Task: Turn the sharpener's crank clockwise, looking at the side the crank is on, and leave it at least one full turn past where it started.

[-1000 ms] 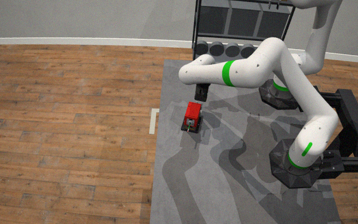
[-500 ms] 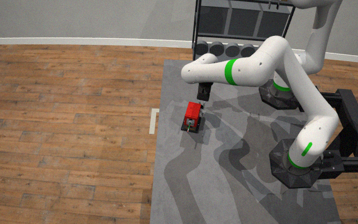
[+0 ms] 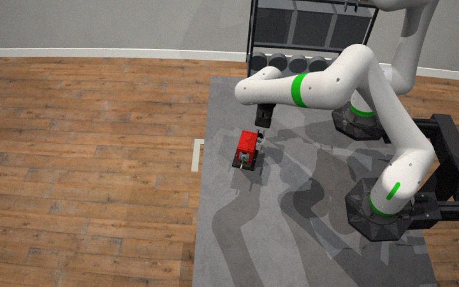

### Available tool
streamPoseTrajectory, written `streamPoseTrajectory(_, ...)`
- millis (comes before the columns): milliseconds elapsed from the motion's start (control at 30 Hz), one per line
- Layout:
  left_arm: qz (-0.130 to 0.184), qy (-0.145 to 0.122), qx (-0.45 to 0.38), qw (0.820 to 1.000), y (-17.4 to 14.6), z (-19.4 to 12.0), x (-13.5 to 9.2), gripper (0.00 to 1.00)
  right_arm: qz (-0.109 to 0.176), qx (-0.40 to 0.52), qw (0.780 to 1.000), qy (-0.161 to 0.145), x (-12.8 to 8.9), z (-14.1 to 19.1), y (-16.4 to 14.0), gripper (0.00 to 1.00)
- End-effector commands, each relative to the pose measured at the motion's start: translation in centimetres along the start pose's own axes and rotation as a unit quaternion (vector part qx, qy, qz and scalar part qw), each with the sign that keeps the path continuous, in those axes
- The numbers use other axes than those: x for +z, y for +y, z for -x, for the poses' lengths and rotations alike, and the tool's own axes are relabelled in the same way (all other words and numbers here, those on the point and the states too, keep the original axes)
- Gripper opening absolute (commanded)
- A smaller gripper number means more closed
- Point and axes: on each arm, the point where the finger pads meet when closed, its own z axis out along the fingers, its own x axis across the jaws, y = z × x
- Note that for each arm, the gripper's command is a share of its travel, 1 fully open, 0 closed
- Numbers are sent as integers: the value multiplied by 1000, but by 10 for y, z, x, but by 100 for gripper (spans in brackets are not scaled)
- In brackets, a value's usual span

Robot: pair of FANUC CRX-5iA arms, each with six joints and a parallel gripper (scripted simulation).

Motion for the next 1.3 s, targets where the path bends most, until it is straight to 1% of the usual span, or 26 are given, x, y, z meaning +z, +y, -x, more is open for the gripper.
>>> streamPoseTrajectory(0, 1, 1, 0, 1000, 1, 1, -6, 0, 1, 0, 1000, 0, -1, 0, 0, 100)
streamPoseTrajectory(767, 1, 1, -1, 1000, 1, 4, -31, 0, 1, 0, 1000, 0, -1, 0, 0, 100)
streamPoseTrajectory(1267, 1, 1, 0, 1000, 1, -2, -50, 0, 1, 0, 1000, 0, -1, 0, 0, 100)
